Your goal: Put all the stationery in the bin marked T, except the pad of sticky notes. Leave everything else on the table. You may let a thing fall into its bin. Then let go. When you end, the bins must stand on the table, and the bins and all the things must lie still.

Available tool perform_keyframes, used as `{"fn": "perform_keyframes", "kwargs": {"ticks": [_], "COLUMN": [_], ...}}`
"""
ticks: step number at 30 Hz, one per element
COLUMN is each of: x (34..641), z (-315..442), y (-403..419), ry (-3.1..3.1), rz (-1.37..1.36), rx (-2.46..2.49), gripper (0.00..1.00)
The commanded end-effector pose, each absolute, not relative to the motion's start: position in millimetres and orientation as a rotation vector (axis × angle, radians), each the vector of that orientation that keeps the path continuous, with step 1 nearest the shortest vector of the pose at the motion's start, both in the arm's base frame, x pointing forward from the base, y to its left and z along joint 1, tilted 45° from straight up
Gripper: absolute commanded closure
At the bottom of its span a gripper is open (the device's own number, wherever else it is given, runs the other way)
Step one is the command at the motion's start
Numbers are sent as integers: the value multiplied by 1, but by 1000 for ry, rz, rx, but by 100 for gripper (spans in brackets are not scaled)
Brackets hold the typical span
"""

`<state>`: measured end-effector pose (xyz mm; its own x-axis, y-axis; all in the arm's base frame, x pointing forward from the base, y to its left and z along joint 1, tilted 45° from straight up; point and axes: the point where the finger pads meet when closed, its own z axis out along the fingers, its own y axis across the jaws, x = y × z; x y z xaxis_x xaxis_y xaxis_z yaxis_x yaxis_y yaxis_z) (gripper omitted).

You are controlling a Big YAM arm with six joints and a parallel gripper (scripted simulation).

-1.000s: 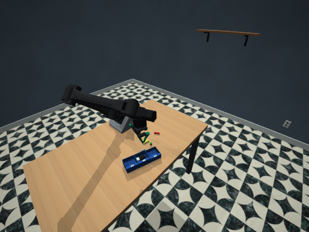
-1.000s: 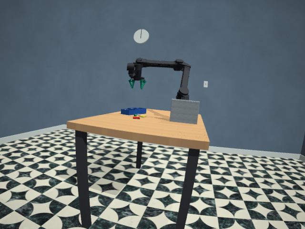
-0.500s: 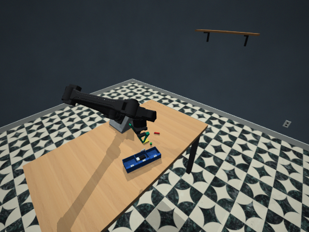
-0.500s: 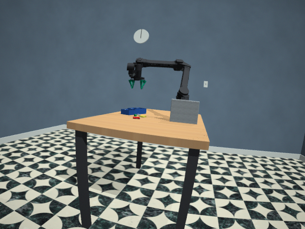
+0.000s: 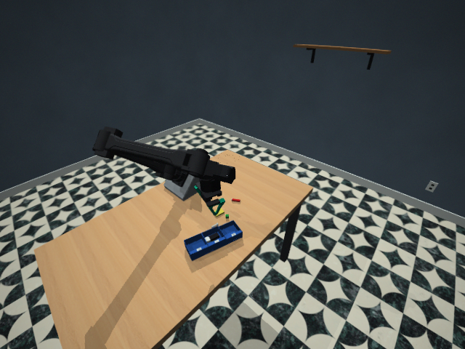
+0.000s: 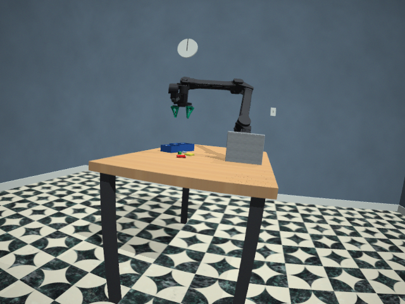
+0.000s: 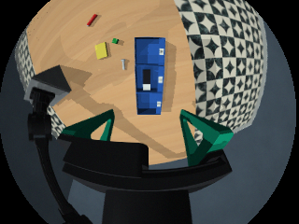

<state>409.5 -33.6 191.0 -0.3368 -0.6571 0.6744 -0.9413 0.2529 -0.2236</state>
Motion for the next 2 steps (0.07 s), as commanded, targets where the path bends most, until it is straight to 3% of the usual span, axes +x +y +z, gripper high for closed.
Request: {"fn": "perform_keyframes", "kwargs": {"ticks": [1,2], "x": [409,409], "z": [197,197], "y": [-37,-37], "ry": [-2114,-2114], "rz": [865,865], "rx": [1445,1445], "gripper": [0,0]}}
